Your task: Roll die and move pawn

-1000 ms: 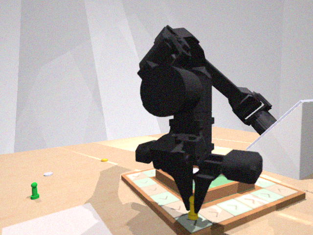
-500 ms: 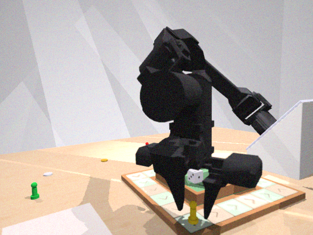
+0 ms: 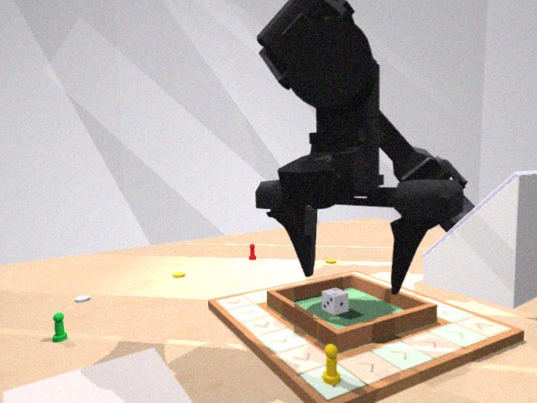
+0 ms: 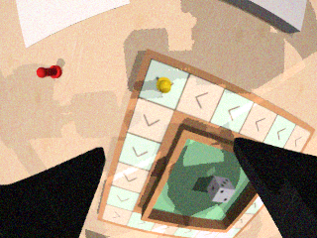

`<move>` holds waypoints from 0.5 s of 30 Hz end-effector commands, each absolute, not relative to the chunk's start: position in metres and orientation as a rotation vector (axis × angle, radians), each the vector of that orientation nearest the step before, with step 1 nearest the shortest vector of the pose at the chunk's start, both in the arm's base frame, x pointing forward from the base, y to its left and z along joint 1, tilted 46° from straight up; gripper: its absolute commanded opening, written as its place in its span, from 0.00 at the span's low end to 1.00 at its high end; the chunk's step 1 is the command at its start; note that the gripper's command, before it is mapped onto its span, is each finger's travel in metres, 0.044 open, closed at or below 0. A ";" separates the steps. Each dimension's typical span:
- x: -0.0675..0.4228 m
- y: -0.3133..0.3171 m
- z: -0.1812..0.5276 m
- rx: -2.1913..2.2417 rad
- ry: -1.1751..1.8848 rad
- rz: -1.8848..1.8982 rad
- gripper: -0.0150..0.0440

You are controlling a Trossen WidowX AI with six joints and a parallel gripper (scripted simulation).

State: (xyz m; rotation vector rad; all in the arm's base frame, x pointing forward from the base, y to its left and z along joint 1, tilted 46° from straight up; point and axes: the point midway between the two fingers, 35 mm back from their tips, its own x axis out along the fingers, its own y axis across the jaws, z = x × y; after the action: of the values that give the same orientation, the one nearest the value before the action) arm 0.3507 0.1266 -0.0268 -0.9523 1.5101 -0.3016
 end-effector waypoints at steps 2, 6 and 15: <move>0.286 0.135 0.018 -0.852 1.467 -0.366 1.00; 0.230 0.122 0.044 -0.774 1.440 -0.439 1.00; 0.265 0.134 0.030 -0.822 1.447 -0.388 1.00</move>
State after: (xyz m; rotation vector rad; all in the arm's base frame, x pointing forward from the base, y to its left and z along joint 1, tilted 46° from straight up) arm 0.2639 0.1346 0.0317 -0.8118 1.4440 -0.3870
